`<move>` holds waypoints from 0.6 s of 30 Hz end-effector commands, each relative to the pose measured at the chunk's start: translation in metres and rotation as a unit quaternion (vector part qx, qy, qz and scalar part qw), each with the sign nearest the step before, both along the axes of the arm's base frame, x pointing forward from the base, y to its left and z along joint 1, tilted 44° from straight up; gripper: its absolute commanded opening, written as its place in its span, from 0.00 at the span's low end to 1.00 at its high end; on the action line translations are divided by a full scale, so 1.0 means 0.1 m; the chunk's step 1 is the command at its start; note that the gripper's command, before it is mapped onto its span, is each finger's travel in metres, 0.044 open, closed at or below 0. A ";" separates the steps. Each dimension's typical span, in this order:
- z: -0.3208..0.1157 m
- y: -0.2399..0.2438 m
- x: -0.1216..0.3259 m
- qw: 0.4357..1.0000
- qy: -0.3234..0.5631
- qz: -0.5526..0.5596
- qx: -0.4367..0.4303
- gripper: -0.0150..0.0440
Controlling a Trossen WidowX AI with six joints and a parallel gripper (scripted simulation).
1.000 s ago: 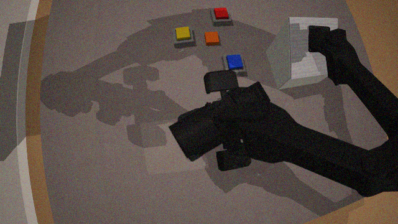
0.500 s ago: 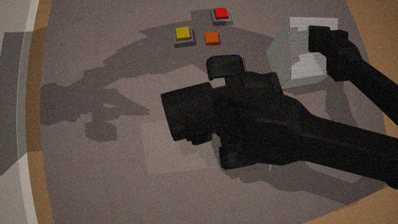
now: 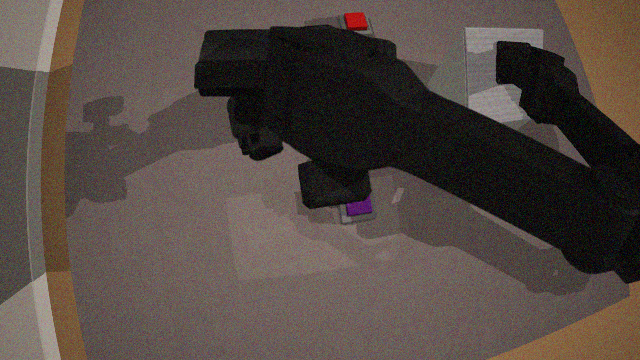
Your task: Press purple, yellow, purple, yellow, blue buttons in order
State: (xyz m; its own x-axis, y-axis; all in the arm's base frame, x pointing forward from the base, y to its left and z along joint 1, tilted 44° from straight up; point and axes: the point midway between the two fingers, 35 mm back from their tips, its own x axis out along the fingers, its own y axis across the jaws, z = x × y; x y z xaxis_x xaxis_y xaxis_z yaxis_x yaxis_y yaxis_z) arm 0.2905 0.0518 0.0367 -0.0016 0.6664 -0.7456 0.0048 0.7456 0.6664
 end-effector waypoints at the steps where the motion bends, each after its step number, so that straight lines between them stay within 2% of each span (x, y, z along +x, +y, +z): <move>1: -0.43 -0.46 0.13 1.000 0.006 0.002 -0.004 0.29; 8: -1.12 -1.12 0.09 1.000 0.005 0.005 0.008 0.29; 14: -1.17 -1.11 0.09 1.000 0.005 0.005 0.009 0.29; 18: -1.57 -0.73 0.08 1.000 0.005 0.005 0.010 0.29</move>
State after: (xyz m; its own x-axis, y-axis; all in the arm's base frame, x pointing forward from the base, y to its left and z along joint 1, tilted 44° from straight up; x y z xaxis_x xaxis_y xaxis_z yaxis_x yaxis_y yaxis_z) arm 0.3070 -0.0520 -0.0910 0.0163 0.6648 -0.7468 -0.0068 0.7470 0.6648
